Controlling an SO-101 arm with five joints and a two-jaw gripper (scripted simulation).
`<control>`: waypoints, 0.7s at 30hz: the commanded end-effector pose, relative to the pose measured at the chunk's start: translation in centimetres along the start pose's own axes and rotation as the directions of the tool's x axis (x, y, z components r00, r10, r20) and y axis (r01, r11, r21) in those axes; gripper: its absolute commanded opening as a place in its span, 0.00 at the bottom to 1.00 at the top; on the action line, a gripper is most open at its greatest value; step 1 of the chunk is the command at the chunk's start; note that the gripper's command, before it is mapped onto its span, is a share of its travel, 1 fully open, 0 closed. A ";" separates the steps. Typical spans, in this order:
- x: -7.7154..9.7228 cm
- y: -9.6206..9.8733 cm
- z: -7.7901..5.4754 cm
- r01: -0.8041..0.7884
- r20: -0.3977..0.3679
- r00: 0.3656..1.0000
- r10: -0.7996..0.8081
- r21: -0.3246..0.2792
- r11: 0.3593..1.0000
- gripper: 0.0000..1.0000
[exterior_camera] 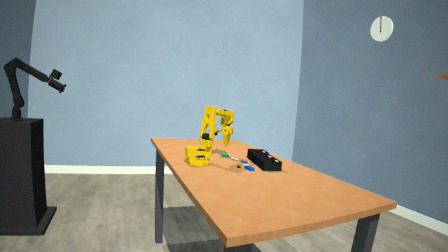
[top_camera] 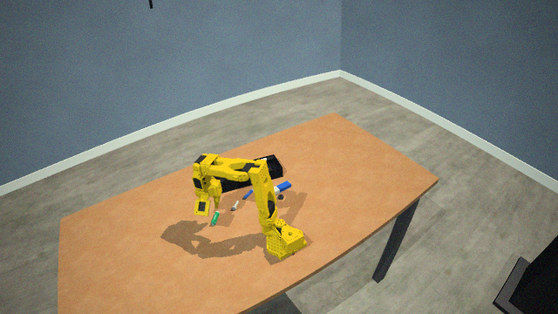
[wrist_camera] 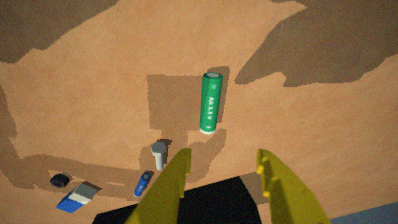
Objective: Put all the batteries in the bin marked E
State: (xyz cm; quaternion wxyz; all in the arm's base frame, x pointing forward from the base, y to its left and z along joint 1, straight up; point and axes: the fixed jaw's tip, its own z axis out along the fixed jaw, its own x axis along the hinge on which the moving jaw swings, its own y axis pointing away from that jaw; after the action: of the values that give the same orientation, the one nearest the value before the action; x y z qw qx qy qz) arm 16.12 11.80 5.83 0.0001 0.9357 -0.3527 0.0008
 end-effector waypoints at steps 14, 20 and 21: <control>0.0 -0.5 1.4 0.014 -0.006 1.000 -0.014 0.035 0.999 0.21; 0.0 -0.5 2.6 0.014 -0.006 1.000 -0.014 0.035 0.999 0.21; 0.0 -0.5 2.6 0.014 -0.006 1.000 -0.014 0.035 0.999 0.21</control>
State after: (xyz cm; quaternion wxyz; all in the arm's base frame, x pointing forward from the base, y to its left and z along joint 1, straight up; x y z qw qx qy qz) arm 16.18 11.84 3.21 -0.0002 0.9357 -0.3527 0.0010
